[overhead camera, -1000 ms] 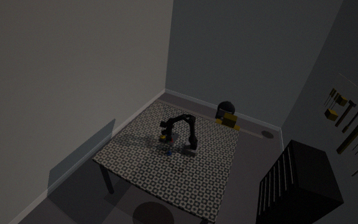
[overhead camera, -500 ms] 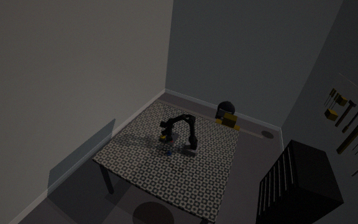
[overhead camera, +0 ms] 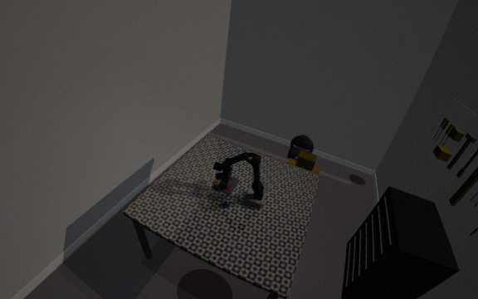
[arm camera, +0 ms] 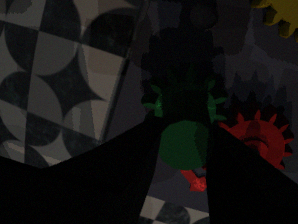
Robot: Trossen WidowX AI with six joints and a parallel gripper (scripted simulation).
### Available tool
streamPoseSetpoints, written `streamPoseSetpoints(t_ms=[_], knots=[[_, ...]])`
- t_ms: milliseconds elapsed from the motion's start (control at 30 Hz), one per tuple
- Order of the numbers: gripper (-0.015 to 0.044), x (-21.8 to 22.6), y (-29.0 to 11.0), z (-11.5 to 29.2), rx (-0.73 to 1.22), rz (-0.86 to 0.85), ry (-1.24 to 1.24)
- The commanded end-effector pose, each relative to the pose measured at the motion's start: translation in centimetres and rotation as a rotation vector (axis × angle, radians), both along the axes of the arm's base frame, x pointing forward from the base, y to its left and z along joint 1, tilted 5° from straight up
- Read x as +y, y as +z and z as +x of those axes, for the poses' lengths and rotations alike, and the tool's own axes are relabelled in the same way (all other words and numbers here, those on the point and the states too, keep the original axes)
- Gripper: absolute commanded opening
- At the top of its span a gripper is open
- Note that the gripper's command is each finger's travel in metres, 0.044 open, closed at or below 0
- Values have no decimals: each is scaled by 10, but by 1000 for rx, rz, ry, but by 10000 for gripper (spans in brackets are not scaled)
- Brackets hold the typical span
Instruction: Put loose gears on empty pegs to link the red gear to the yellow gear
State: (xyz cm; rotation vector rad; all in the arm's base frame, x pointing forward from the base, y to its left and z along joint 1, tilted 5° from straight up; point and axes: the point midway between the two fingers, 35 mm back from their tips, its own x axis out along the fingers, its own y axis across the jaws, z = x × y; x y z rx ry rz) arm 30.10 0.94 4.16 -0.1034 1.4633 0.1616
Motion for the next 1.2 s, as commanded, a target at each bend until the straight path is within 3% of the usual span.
streamPoseSetpoints(t_ms=[0, 67, 267, 733, 1100, 1167], knots=[[0, 0, -1, 1, 2, 6, -49], [0, 0, -2, 1, 2, 5, -34], [140, 0, 0, 1, -2, -3, 43], [140, -2, 48, -4, -10, -19, 202], [429, 114, 39, -55, -3, -12, 239], [440, 134, 39, -72, -4, -10, 251]])
